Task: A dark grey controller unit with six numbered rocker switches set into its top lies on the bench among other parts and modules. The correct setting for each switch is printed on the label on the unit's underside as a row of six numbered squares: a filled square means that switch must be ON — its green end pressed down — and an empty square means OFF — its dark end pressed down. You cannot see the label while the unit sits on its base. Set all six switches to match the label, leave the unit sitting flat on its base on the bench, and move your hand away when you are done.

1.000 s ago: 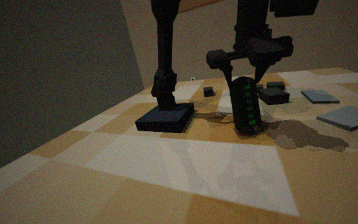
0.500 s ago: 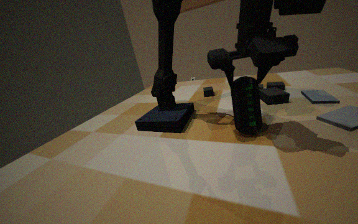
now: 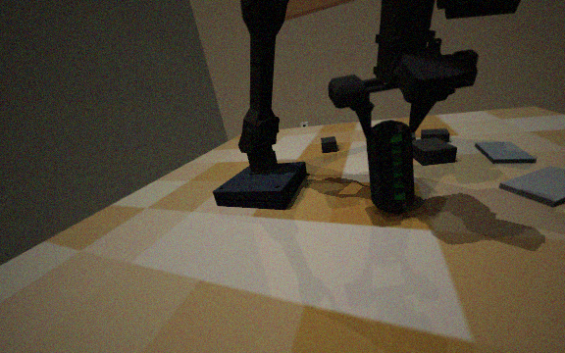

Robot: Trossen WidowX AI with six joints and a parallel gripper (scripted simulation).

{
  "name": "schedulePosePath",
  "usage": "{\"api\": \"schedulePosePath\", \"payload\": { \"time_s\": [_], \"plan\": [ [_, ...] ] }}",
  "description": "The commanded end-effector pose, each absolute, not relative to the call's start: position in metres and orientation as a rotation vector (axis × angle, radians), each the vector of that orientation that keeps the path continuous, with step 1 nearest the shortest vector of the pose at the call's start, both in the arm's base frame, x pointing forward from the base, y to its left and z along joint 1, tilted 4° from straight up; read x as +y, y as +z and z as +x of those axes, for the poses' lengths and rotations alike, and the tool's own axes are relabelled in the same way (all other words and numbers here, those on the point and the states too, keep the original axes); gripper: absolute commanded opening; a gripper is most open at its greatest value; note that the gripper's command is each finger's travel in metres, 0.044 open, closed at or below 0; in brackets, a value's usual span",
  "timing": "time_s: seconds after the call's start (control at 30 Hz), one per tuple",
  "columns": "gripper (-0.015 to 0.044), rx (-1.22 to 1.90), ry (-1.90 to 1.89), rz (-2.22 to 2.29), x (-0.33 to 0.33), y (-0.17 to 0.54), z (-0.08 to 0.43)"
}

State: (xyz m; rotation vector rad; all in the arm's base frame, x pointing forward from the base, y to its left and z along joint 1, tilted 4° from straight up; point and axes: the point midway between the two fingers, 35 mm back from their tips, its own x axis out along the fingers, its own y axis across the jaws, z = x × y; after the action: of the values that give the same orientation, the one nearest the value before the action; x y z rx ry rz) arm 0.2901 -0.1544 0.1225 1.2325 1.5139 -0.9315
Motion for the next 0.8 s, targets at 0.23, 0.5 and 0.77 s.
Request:
{"api": "schedulePosePath", "payload": {
  "time_s": [0.23, 0.5, 0.77],
  "plan": [
    [0.0336, 1.488, -0.946, 1.205, -0.166, 0.120, 0.294],
    [0.0336, 1.473, -0.956, 1.192, -0.172, 0.120, 0.295],
    [0.0336, 1.457, -0.965, 1.180, -0.178, 0.120, 0.296]
  ]
}}
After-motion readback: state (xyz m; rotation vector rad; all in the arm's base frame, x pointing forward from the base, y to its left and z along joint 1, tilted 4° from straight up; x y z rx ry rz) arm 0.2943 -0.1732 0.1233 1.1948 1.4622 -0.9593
